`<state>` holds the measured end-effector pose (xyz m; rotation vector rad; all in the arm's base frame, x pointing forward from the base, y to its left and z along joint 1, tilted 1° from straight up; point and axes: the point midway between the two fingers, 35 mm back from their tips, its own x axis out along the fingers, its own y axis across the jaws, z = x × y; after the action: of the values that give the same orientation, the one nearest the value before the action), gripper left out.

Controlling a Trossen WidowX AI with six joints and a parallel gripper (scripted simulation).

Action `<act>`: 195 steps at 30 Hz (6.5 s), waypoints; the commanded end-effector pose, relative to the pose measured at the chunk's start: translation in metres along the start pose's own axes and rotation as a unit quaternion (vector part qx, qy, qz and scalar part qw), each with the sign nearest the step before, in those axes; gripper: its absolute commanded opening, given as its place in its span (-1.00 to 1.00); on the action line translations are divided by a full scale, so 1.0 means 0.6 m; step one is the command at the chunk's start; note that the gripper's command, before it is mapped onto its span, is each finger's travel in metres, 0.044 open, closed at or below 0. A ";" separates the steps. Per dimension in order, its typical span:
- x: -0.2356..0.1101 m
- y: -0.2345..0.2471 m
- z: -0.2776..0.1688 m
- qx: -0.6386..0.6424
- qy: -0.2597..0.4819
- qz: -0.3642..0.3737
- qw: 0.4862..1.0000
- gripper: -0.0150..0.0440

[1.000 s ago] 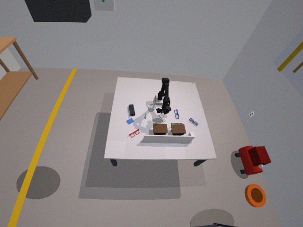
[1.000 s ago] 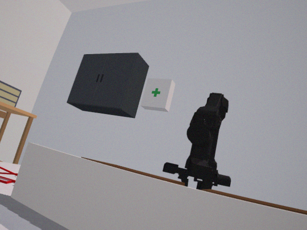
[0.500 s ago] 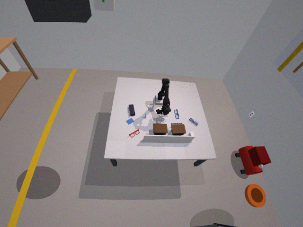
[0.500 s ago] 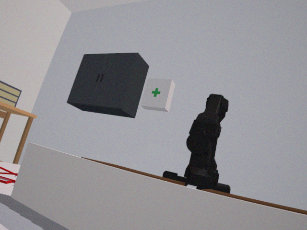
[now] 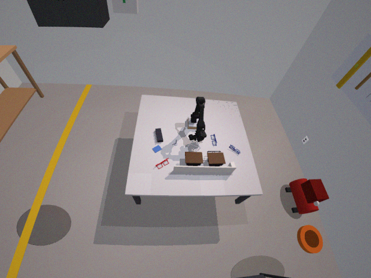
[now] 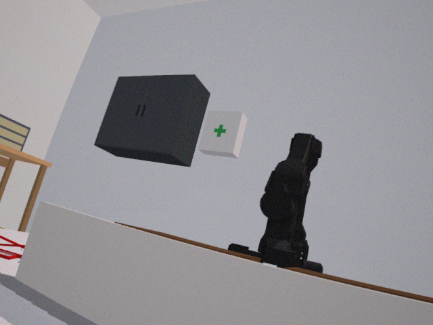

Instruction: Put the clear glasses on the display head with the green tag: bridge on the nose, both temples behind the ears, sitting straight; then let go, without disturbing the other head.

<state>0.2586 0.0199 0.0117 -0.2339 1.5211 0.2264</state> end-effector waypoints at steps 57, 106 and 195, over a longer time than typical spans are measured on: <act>-0.170 -0.075 0.008 -0.064 0.000 -0.004 0.998 -0.49; -0.086 -0.317 -0.099 -0.261 0.005 -0.009 0.965 -0.49; -0.072 -0.250 -0.056 -0.261 0.003 -0.008 0.965 -0.49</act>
<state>0.2681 -0.1333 0.0549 -0.6652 1.4446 0.6185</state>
